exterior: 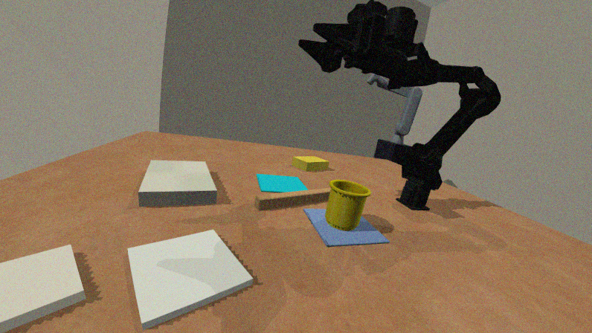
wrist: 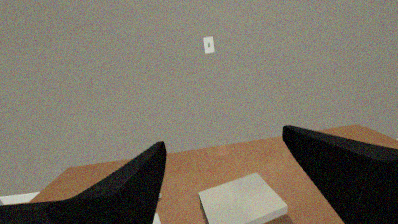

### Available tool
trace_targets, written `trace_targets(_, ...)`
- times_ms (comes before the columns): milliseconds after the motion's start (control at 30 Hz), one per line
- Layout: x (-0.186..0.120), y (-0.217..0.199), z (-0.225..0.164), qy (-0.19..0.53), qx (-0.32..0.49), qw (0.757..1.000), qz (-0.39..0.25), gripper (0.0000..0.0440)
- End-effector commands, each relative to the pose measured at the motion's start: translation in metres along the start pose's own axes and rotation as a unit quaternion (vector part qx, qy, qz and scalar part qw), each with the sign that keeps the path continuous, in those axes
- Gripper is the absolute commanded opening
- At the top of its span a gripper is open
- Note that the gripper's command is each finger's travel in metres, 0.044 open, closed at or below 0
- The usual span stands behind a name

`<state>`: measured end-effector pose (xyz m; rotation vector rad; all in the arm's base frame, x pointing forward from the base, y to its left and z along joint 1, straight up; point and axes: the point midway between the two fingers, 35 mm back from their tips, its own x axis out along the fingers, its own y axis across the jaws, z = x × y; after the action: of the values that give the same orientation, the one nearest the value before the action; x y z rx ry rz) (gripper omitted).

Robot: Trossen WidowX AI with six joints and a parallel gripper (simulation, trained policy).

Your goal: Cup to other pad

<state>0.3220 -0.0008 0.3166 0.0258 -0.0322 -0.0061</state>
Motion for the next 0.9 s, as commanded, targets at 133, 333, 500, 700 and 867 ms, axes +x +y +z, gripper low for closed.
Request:
trace_targets(133, -0.002, 0.003, 0.001, 0.009, 0.004, 1.0, 0.007, 0.0269)
trace_targets(333, -0.004, 0.007, 0.0, 0.029, 0.017, 0.999, 0.013, 0.0113)
trace_targets(500, -0.004, 0.013, -0.001, 0.053, 0.037, 0.998, 0.02, 0.0097)
trace_targets(700, -0.003, 0.021, -0.001, 0.083, 0.068, 0.994, 0.03, 0.0118)
trace_targets(867, -0.002, 0.028, -0.001, 0.111, 0.096, 0.989, 0.036, 0.0119)
